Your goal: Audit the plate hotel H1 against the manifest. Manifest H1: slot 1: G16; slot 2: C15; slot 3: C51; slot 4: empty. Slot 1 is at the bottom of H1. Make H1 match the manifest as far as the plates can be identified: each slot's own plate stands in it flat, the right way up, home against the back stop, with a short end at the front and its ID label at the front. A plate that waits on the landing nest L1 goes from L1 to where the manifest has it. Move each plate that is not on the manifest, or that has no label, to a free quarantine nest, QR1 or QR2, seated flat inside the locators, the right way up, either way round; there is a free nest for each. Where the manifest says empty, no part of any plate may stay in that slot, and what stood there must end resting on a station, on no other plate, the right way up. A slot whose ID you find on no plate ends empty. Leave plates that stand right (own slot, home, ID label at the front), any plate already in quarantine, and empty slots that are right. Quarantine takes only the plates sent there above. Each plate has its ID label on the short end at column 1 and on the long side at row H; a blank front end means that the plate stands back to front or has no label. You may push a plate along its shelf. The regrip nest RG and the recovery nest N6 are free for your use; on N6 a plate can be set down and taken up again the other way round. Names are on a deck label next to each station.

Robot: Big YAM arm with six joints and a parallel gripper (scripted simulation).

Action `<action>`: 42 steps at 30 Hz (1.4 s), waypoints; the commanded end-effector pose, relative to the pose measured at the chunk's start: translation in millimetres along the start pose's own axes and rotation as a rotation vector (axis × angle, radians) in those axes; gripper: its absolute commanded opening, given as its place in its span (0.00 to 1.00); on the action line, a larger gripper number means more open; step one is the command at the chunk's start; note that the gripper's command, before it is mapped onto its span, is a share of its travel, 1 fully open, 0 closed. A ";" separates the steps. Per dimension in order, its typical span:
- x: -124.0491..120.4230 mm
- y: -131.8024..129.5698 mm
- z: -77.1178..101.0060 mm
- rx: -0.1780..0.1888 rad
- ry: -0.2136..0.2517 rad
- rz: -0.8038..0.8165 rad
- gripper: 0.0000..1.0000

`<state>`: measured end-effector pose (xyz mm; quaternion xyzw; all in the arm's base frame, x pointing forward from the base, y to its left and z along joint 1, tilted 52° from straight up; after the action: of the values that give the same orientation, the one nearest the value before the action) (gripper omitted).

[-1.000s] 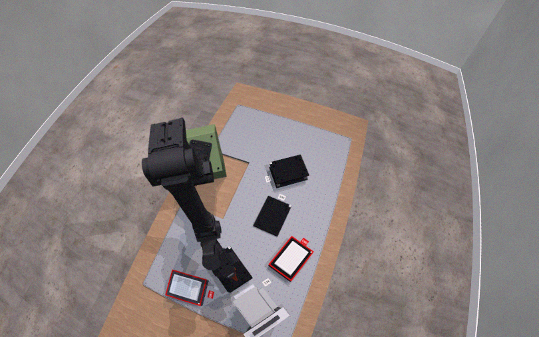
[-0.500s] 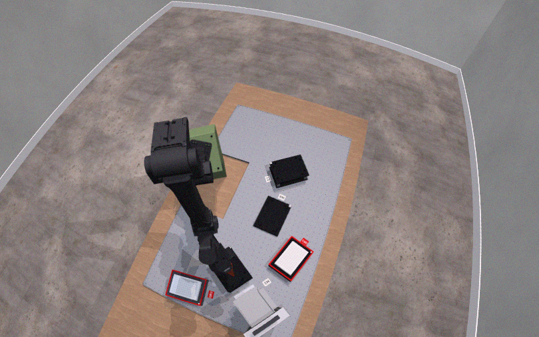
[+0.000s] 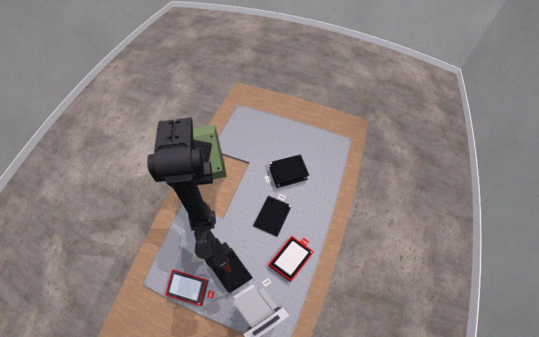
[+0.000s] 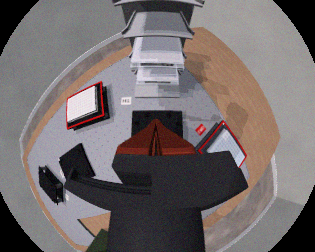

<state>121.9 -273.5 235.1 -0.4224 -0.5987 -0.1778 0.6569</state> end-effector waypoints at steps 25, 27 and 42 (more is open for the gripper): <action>3.5 -3.4 19.1 -0.014 -0.013 0.002 0.00; 3.5 -3.4 19.1 -0.014 -0.013 0.002 0.00; 3.5 -3.4 19.1 -0.014 -0.013 0.002 0.00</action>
<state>109.7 -259.5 233.7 -0.4249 -0.5987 -0.1782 0.6552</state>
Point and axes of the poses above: the point where the finger pads meet when closed, its own z axis back along the fingers, its own y axis across the jaws, x = y × z, the point moved 8 cm from there along z, back along the fingers, and after that the axes turned 2 degrees about z, right-handed, at the moved point
